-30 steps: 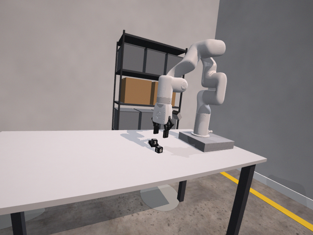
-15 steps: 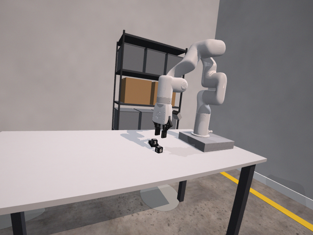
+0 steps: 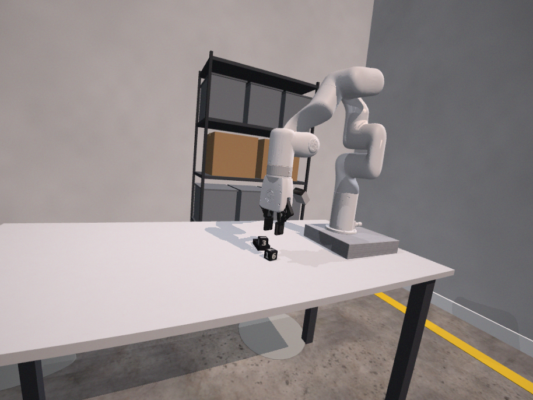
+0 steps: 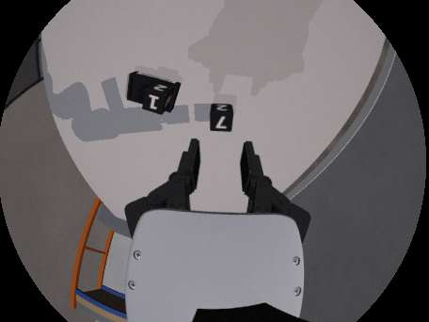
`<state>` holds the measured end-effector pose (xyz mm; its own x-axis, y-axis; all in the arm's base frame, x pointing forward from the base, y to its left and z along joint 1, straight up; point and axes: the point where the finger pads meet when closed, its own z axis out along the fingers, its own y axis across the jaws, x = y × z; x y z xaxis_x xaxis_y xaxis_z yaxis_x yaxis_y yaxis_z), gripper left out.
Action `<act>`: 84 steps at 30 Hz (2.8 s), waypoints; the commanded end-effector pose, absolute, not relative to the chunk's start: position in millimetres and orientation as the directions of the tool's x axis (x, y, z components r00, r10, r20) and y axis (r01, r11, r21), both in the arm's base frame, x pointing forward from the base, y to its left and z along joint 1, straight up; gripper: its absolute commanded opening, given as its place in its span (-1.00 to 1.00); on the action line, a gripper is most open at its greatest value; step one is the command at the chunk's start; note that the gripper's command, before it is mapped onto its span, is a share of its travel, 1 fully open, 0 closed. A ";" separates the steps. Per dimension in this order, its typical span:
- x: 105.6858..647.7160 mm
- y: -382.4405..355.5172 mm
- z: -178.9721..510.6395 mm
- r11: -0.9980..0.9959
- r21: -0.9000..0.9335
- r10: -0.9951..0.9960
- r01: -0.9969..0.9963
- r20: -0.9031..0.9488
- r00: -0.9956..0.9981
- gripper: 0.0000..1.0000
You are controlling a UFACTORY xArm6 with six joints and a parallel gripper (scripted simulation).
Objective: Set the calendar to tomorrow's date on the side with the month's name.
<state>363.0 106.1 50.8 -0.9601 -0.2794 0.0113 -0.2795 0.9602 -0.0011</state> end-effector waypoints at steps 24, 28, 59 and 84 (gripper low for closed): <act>364.0 106.4 40.3 0.962 -0.001 -0.274 -0.274 0.008 -0.962 -0.05; 363.9 106.3 37.6 0.962 -0.001 -0.274 -0.274 0.008 -0.962 -0.05; 362.7 105.9 3.3 0.962 -0.001 -0.274 -0.274 0.008 -0.962 -0.05; 362.7 105.9 1.9 0.962 -0.001 -0.274 -0.274 0.008 -0.962 -0.05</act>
<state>361.3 105.5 0.9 -0.9618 -0.2735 0.0111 -0.2735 0.9619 -0.0011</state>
